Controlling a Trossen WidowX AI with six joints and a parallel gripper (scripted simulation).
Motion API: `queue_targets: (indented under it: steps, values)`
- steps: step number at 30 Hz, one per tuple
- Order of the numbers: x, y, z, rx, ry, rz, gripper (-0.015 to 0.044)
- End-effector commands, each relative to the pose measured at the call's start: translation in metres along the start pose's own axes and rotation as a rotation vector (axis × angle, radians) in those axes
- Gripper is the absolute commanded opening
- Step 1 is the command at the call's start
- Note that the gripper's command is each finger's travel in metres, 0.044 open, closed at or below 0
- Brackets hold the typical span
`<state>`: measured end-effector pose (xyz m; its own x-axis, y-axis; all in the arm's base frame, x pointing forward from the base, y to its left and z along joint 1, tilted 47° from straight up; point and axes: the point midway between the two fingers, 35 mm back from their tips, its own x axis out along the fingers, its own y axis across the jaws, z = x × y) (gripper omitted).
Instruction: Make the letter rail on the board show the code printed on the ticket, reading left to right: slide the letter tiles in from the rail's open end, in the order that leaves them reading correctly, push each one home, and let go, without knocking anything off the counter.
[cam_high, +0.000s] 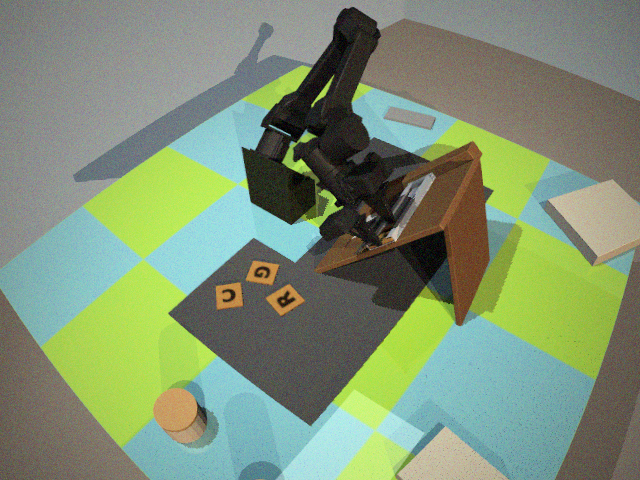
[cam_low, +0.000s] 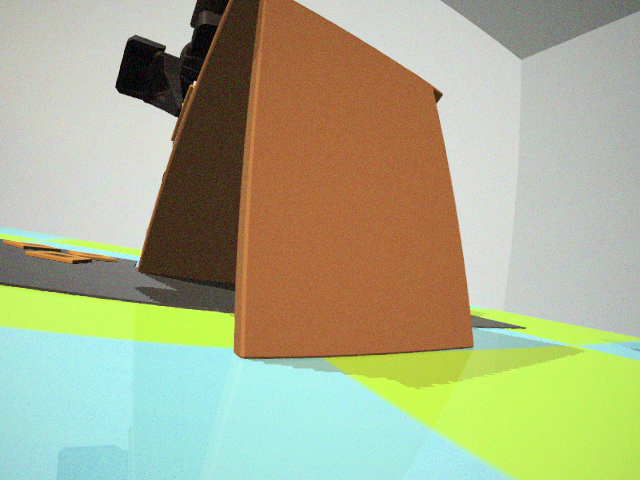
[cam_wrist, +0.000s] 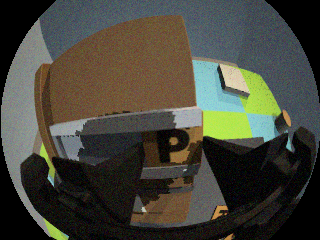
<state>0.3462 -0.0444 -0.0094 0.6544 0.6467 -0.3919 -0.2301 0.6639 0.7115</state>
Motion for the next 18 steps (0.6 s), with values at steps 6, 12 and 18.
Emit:
queue_targets:
  steps: [6, 12, 18]
  values:
    - [-0.0003, 0.0057, -0.0024, 0.006, 0.002, -0.003, 0.0000]
    - [-0.0003, 0.0092, -0.0030, 0.006, 0.002, -0.003, 0.0000]
    - [-0.0003, 0.0125, -0.0035, 0.006, 0.002, -0.003, 0.0000]
